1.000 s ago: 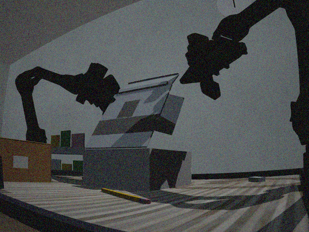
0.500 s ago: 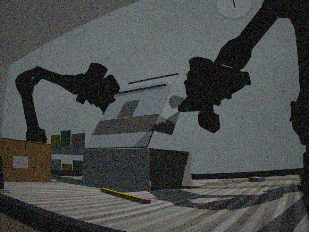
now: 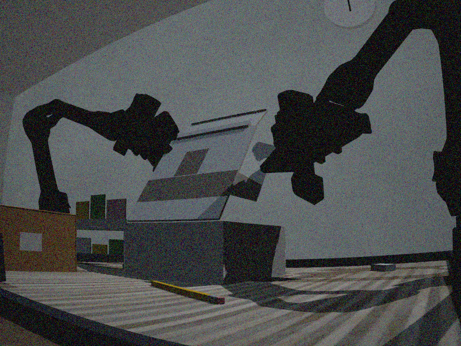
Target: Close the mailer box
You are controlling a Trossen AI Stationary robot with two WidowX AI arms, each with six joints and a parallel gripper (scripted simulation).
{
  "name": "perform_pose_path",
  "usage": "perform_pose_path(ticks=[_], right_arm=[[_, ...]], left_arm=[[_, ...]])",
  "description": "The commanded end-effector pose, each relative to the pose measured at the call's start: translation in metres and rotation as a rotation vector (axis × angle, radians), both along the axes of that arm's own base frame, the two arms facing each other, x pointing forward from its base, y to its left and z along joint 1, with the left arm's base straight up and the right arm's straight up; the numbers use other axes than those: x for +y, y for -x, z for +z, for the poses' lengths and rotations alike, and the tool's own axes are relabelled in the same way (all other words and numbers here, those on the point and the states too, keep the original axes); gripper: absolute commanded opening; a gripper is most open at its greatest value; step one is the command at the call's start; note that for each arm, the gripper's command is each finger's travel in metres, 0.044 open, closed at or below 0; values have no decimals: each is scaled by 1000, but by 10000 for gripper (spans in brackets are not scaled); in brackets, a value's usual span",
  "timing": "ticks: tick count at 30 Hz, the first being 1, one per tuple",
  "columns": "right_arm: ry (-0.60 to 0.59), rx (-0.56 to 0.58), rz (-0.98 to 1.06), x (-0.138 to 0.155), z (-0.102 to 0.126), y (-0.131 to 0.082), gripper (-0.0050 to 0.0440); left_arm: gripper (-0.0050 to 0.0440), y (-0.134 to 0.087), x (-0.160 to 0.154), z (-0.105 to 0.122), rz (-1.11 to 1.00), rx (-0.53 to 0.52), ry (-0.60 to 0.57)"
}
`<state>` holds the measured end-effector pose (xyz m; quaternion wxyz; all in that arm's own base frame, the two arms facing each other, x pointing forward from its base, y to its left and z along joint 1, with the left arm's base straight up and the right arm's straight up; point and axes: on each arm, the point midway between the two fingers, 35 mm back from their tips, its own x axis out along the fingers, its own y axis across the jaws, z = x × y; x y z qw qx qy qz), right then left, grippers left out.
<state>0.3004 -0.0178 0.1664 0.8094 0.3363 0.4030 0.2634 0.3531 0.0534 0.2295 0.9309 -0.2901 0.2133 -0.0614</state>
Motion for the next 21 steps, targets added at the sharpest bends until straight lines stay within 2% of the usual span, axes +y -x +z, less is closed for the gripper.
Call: perform_pose_path(ticks=[1,8,21], right_arm=[[5,-39,2,-5,3,-2,-50],[4,-38,1,-13,-3,-2,-50],[11,-49,4,-18,-2,-11,-50]], left_arm=[[-50,1,1,14,-1,-39,-15],[-50,1,1,14,-1,-39,-15],[-50,1,1,14,-1,-39,-15]])
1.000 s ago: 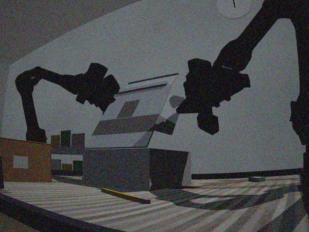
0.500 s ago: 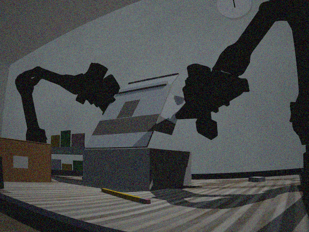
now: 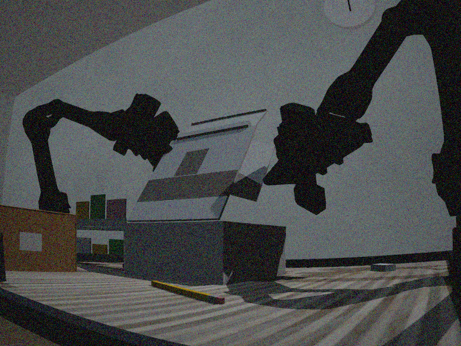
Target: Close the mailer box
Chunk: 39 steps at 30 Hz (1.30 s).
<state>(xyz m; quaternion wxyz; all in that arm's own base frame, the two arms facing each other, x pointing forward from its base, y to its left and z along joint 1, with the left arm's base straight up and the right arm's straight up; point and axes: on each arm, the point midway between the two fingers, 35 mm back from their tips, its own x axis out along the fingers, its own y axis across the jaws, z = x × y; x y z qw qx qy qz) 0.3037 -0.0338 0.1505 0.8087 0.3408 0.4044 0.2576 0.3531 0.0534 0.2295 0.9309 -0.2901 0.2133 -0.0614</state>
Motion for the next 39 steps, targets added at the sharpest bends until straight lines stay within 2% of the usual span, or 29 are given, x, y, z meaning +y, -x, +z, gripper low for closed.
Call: perform_pose_path(ticks=[1,39], right_arm=[[14,-59,16,-2,14,-8,-50],[13,-51,15,-8,9,-30,-50]], left_arm=[[-50,1,1,14,-1,-39,-15],[-50,1,1,14,-1,-39,-15]])
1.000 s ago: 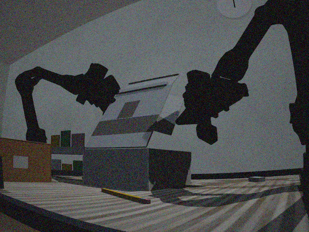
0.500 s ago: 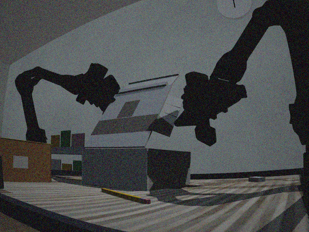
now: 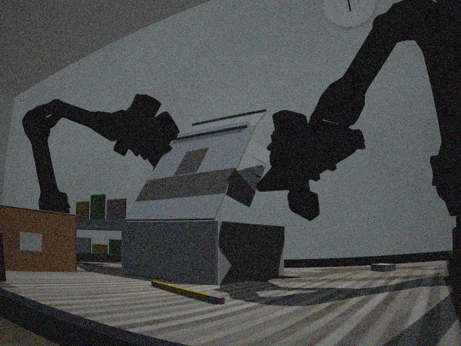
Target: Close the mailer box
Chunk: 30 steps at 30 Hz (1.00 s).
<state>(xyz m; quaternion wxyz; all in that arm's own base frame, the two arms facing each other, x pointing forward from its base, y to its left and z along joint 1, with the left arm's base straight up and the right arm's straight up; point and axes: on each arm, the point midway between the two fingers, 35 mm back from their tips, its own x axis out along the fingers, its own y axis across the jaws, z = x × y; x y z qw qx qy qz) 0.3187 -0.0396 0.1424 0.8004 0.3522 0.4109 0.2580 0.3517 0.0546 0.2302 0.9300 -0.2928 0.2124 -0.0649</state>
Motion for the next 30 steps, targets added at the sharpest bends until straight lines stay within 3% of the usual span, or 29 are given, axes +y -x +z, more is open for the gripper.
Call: perform_pose_path(ticks=[1,30], right_arm=[[34,-75,15,-2,17,-15,-50],[36,-74,14,-7,14,-31,-50]], left_arm=[[-50,-1,-1,13,4,-36,-22],[-50,-1,-1,13,4,-36,-22]])
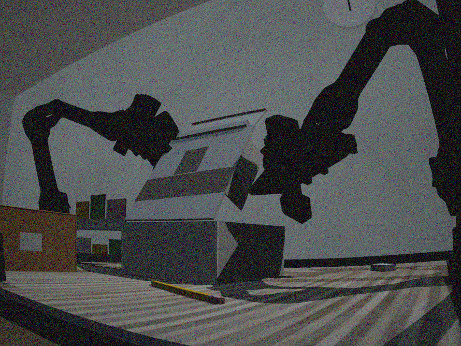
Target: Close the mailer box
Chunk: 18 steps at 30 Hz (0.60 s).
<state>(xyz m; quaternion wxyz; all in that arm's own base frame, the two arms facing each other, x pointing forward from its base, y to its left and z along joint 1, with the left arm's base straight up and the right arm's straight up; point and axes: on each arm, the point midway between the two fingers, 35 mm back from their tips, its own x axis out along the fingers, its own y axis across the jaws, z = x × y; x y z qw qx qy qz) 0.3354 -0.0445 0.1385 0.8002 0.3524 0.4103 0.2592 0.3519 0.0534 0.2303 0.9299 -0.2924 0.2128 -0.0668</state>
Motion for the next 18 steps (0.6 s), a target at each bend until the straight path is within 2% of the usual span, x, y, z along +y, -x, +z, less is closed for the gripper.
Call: perform_pose_path(ticks=[1,13,18], right_arm=[[38,-73,12,-3,18,-15,-50],[39,-72,11,-5,16,-21,-50],[40,-79,10,2,15,0,-50]], left_arm=[[-50,-1,1,13,8,-36,-22],[-50,-1,1,13,8,-36,-22],[-50,-1,1,13,8,-36,-22]])
